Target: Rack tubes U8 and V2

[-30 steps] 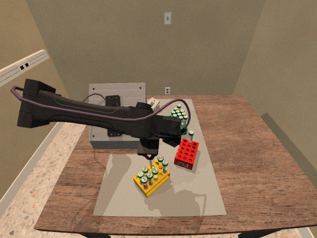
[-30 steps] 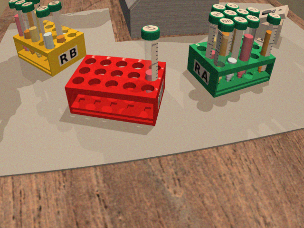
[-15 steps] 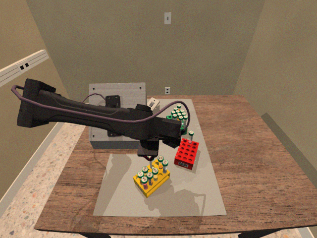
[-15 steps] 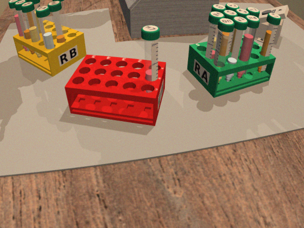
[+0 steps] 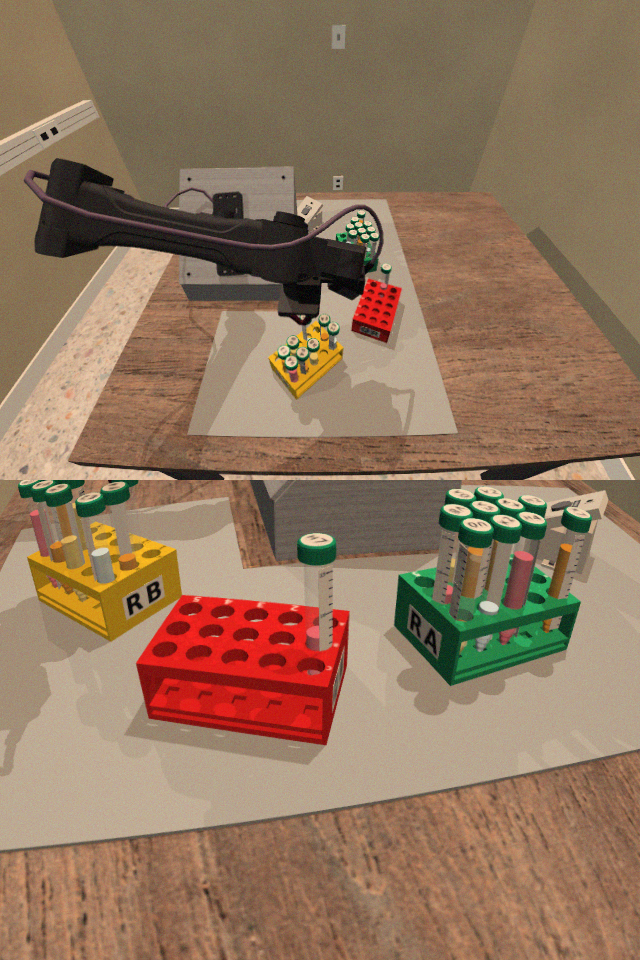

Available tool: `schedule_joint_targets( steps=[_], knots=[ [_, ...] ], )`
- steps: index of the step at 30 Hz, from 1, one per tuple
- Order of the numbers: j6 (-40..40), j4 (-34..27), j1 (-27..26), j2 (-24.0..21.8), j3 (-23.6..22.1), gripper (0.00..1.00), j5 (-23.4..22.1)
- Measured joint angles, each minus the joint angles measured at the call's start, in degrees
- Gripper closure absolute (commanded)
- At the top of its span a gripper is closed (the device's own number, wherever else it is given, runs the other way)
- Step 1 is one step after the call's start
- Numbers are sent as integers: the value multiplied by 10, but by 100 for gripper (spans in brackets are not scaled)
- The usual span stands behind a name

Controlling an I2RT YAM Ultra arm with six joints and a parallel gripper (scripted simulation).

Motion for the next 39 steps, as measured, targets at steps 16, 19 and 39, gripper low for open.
schedule_joint_targets(
  steps=[16, 19, 39],
  knots=[
    [0, 1, 0, 0, 0, 70, 2],
    [0, 2, 0, 0, 0, 70, 4],
    [18, -28, 23, 0, 12, 70, 13]
  ],
)
